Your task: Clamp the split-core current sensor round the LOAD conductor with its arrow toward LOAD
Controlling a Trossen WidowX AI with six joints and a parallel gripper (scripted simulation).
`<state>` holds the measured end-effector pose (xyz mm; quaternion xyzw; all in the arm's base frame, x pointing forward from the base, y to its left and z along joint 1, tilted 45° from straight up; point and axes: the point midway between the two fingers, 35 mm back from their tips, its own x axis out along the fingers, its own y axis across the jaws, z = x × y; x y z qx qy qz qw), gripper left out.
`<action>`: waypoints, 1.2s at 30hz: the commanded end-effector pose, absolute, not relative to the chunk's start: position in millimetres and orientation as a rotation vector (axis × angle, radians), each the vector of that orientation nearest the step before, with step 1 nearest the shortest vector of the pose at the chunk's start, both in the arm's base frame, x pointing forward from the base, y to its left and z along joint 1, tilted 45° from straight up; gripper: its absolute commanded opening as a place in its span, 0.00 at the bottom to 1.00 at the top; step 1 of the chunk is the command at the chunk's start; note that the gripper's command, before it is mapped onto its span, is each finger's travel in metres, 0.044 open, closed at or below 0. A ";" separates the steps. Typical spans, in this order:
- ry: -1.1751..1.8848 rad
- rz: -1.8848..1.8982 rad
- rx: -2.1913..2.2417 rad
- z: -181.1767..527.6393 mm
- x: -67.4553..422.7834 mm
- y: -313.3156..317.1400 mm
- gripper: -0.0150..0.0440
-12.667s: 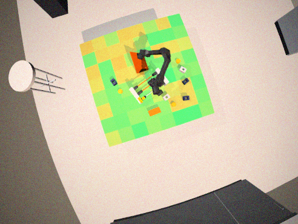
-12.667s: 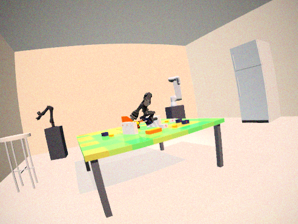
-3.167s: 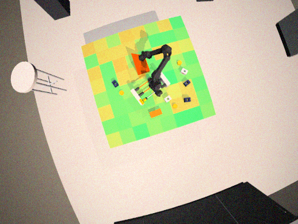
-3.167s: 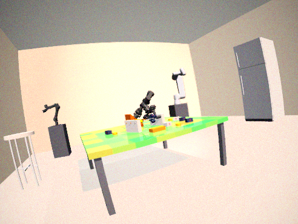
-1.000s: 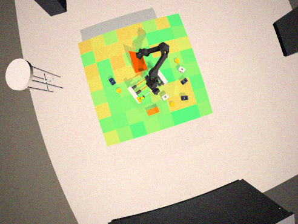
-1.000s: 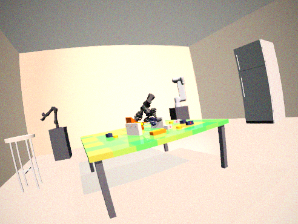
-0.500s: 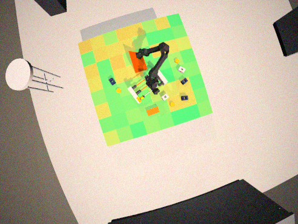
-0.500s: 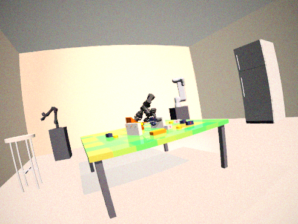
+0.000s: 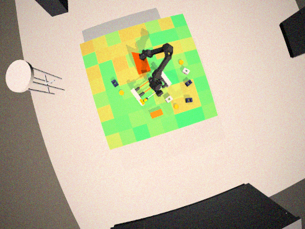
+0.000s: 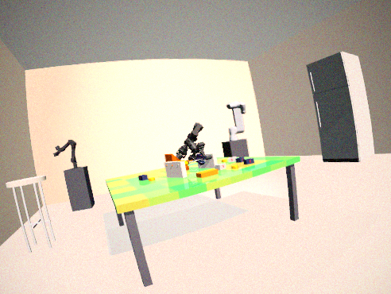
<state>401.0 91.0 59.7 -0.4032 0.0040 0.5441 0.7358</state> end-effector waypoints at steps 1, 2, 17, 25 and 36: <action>-0.005 1.186 -0.898 62.7 404.4 90.7 0.75; -0.005 1.186 -0.898 62.7 404.4 90.7 0.74; -0.005 1.186 -0.898 62.7 404.4 90.7 0.25; -0.005 1.186 -0.898 62.7 404.4 90.7 0.25; -0.005 1.186 -0.898 62.7 404.4 90.7 0.25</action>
